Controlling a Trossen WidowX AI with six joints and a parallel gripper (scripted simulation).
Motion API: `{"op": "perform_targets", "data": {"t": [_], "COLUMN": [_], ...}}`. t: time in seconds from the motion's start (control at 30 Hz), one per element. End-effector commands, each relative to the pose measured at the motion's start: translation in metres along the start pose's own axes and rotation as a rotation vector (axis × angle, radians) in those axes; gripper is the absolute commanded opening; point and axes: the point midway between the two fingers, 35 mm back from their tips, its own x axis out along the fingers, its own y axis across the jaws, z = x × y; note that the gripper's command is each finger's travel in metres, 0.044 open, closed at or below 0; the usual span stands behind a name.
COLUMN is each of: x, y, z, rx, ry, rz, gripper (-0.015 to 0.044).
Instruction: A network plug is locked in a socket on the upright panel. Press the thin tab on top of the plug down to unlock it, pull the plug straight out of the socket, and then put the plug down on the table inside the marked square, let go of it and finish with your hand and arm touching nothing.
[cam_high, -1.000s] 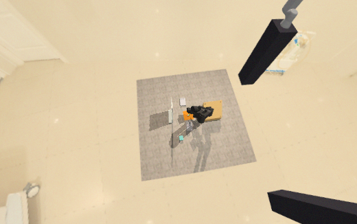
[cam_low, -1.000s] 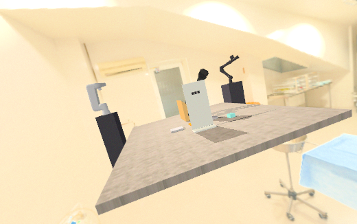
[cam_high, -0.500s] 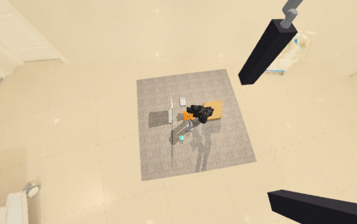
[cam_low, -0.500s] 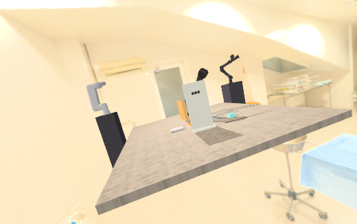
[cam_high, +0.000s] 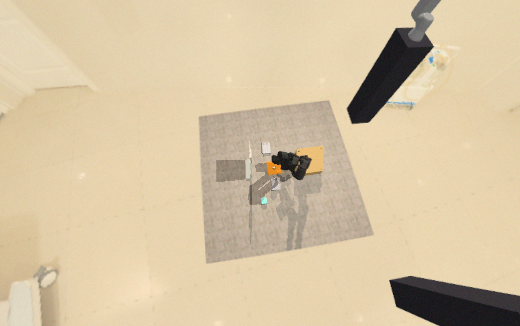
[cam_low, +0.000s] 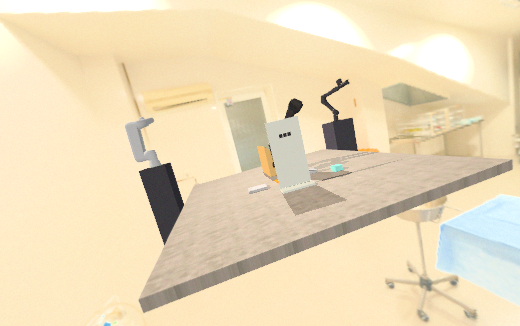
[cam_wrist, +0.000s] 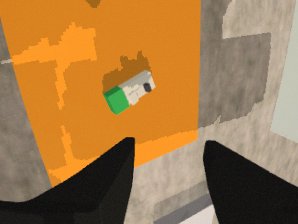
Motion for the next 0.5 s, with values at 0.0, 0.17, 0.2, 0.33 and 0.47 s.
{"op": "perform_targets", "data": {"t": [0.0,0.17,0.2,0.33,0.47], "x": [-0.002,-0.0042,-0.0046,-0.0065,-0.0084], "y": [-0.0059,-0.0077,-0.0081,-0.0095,-0.011], "z": [0.0,-0.0008,-0.0009,-0.0015,-0.0019], "rx": [-0.014,-0.015,-0.015,-0.016,-0.016], "ry": [-0.003,-0.002,-0.002,-0.002,-0.001], "rz": [-0.012,-0.011,-0.011,-0.011,-0.011], "gripper": [0.0156,0.0156,0.0156,0.0156,0.0156]}}
